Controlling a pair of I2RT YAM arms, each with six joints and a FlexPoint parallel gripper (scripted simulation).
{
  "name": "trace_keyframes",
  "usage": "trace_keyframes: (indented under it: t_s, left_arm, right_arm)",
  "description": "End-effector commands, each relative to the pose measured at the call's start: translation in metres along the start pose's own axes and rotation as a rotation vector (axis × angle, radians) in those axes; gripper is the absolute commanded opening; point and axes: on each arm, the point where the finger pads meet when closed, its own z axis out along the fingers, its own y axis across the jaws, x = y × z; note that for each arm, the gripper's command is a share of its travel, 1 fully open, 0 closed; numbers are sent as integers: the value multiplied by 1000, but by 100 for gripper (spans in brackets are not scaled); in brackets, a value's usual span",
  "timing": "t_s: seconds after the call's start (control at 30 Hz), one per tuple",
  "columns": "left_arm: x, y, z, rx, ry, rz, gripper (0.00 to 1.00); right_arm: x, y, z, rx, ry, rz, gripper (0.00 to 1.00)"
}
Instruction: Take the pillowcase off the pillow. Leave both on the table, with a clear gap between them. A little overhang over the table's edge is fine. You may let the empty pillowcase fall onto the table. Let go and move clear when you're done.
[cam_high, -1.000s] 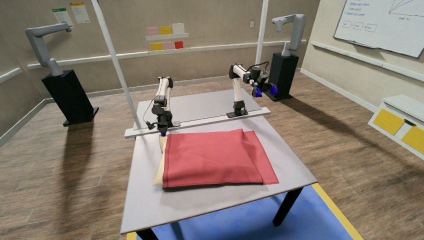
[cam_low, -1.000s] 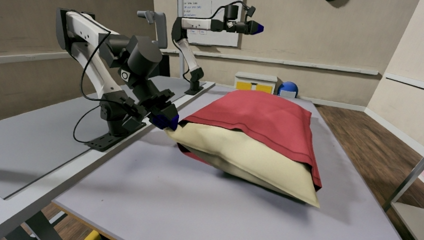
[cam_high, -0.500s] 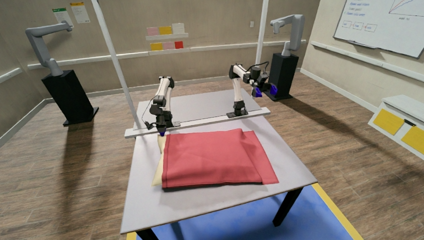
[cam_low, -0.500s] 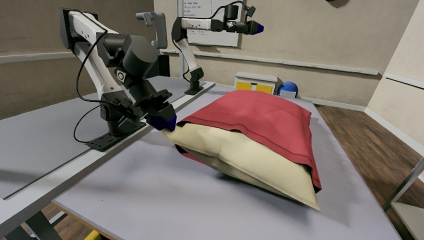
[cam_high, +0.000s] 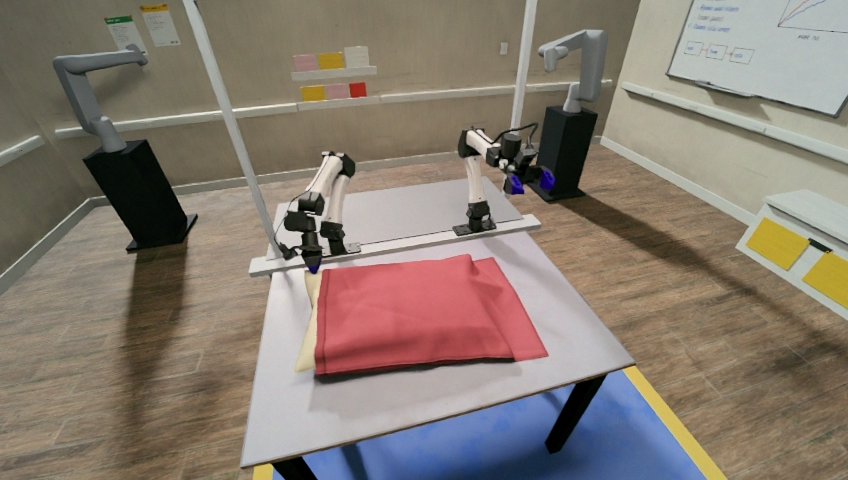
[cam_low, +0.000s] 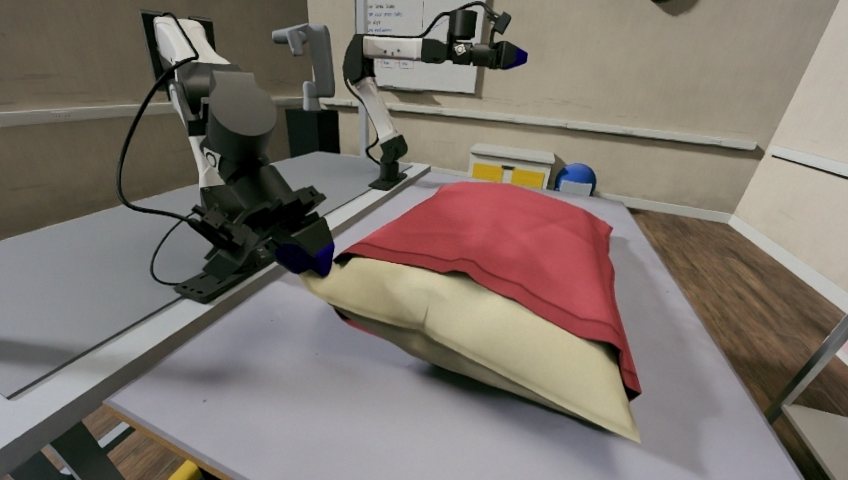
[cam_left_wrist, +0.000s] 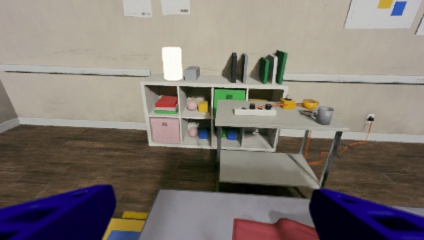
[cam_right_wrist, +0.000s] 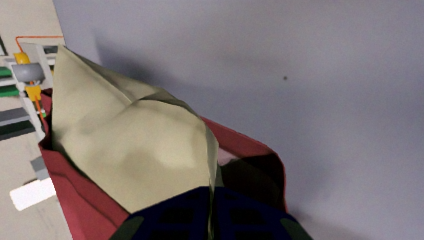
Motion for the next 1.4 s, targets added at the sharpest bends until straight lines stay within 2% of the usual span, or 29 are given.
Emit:
trace_keyframes:
  t_s: [0.0, 0.17, 0.9, 1.37]
  left_arm:
    - [-26, 2, -6, -1, -67, -8, 100]
    - [-26, 2, -6, -1, -67, -8, 100]
    - [-26, 2, -6, -1, -67, -8, 100]
    - [-26, 2, -6, -1, -67, -8, 100]
  right_arm:
    - [-14, 17, -7, -45, -23, -41, 0]
    - [-26, 16, -8, -44, -31, -42, 0]
    - [-22, 20, -9, -57, -19, -57, 0]
    - [-58, 16, -8, -46, -34, -49, 0]
